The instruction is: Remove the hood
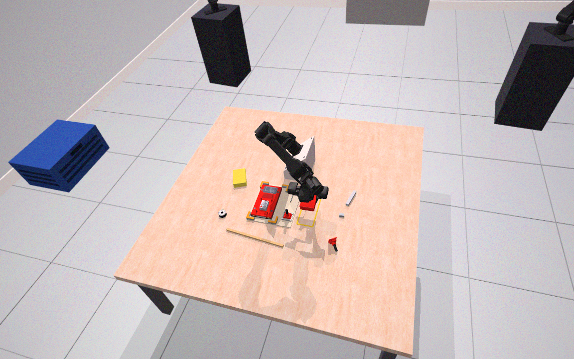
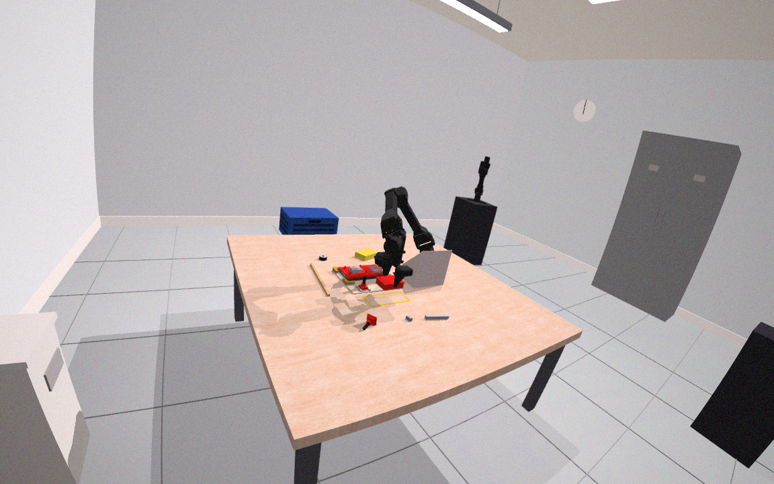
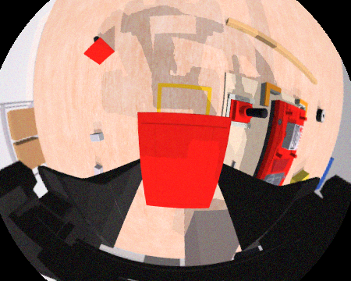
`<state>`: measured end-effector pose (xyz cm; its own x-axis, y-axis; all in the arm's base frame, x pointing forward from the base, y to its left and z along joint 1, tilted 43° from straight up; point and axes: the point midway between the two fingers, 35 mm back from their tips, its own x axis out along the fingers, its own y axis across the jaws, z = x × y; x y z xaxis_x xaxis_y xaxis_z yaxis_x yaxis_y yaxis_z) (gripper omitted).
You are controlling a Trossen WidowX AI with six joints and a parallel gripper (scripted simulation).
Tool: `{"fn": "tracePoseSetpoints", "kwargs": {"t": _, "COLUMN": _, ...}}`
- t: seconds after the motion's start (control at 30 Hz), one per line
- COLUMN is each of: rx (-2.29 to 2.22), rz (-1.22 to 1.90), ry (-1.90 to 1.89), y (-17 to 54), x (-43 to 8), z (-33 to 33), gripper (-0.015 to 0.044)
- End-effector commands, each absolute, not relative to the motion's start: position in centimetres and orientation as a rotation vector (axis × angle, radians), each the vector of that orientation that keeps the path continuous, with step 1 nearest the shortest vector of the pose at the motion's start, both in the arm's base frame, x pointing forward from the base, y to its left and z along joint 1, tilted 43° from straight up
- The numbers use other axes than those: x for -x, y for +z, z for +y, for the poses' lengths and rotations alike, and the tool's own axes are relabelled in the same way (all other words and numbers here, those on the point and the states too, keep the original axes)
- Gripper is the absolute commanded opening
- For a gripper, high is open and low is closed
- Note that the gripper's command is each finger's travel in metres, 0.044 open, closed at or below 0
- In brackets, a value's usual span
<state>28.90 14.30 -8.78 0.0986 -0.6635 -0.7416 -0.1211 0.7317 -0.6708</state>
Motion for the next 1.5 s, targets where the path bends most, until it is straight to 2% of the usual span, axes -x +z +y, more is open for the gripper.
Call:
{"fn": "tracePoseSetpoints", "kwargs": {"t": 0.0, "rx": 0.694, "rz": 1.439, "ry": -0.449, "y": -9.0, "x": -29.0, "z": 14.1, "gripper": 0.0000}}
{"fn": "tracePoseSetpoints", "kwargs": {"t": 1.47, "rx": 0.695, "rz": 1.438, "ry": -0.451, "y": -11.0, "x": -29.2, "z": 12.1, "gripper": 0.0000}}
